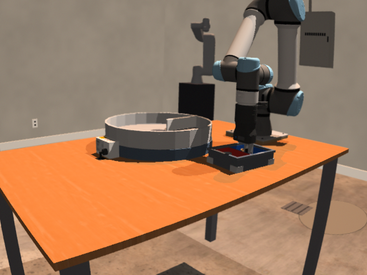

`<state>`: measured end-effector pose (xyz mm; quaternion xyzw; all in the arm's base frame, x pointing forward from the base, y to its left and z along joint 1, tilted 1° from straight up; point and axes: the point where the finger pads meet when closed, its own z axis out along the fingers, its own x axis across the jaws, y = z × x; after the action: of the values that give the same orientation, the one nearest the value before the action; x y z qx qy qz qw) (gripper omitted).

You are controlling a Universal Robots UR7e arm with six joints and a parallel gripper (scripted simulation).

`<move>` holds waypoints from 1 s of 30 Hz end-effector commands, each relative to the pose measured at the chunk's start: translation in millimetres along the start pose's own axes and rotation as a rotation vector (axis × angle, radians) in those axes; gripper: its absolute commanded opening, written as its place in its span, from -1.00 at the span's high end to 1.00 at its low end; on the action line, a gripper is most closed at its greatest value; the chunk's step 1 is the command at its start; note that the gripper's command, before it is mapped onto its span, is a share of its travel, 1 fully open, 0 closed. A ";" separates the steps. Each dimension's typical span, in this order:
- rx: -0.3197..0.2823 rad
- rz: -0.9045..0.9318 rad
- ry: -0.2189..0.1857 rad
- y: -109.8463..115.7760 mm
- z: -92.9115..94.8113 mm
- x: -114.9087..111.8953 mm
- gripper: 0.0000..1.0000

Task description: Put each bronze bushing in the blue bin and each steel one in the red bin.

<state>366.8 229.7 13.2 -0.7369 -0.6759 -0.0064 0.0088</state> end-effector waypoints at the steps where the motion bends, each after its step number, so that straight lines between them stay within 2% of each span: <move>1: -0.001 0.000 0.001 0.4 -0.4 0.2 1.00; 6: -0.001 0.000 0.001 0.4 -0.3 0.2 1.00; 7: -0.001 0.000 0.001 0.4 -0.3 0.2 0.16; 30: -0.001 0.000 0.001 0.4 -0.3 0.2 0.16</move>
<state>366.8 229.7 13.1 -0.7369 -0.6759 -0.0064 0.0088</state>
